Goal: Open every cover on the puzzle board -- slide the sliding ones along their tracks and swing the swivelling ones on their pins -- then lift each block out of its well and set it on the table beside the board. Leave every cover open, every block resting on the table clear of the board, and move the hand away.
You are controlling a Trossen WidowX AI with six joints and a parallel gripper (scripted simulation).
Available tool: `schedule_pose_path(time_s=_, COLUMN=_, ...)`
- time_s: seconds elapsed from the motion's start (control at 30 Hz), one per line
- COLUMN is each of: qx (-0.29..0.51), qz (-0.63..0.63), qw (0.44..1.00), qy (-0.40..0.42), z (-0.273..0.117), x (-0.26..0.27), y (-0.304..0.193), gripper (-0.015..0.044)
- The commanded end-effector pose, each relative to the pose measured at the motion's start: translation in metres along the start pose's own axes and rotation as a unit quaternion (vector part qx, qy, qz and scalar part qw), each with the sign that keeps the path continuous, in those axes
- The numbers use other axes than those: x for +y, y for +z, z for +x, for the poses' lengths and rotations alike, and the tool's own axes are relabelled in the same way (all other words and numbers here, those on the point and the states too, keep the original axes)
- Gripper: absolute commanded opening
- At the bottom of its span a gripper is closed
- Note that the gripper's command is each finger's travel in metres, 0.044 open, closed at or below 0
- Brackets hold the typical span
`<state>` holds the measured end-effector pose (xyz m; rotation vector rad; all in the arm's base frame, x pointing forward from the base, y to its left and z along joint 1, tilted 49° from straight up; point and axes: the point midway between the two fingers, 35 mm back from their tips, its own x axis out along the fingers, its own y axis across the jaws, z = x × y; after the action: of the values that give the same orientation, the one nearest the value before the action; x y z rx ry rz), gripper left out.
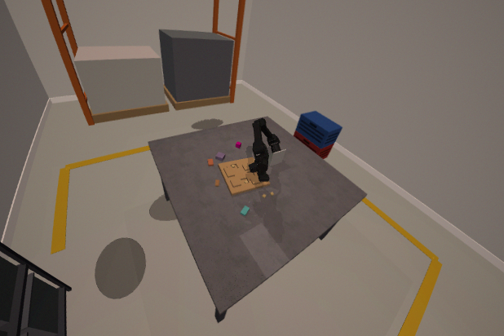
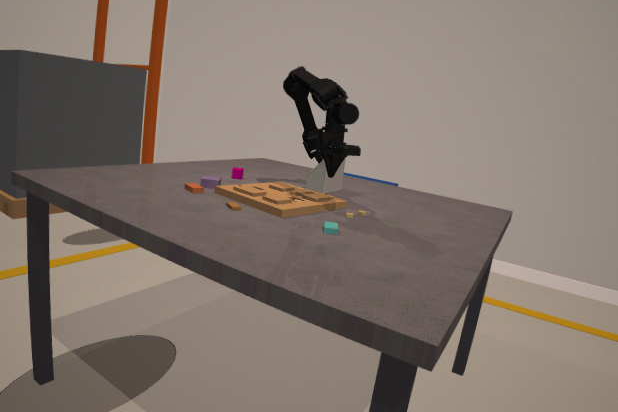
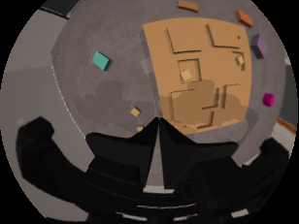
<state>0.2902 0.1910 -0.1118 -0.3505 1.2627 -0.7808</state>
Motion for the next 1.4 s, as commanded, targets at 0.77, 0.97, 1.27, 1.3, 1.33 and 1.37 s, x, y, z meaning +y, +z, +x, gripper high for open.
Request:
schedule_pose_path(time_s=0.77, qx=-0.007, qz=0.248, qw=0.969, qy=-0.008, z=0.000, x=-0.116, y=0.106, gripper=0.0000)
schedule_pose_path(time_s=0.97, qx=-0.012, qz=0.295, qw=0.955, qy=-0.012, z=0.001, x=-0.145, y=0.125, gripper=0.0000)
schedule_pose_path(time_s=1.27, qx=-0.020, qz=0.363, qw=0.931, qy=-0.022, z=0.004, x=-0.190, y=0.146, gripper=0.0000)
schedule_pose_path(time_s=1.3, qx=-0.021, qz=0.371, qw=0.928, qy=-0.024, z=0.004, x=-0.195, y=0.148, gripper=0.0000)
schedule_pose_path(time_s=1.33, qx=-0.023, qz=0.379, qw=0.925, qy=-0.025, z=0.004, x=-0.200, y=0.150, gripper=0.0000)
schedule_pose_path(time_s=1.37, qx=-0.024, qz=0.387, qw=0.922, qy=-0.026, z=0.005, x=-0.206, y=0.152, gripper=0.0000)
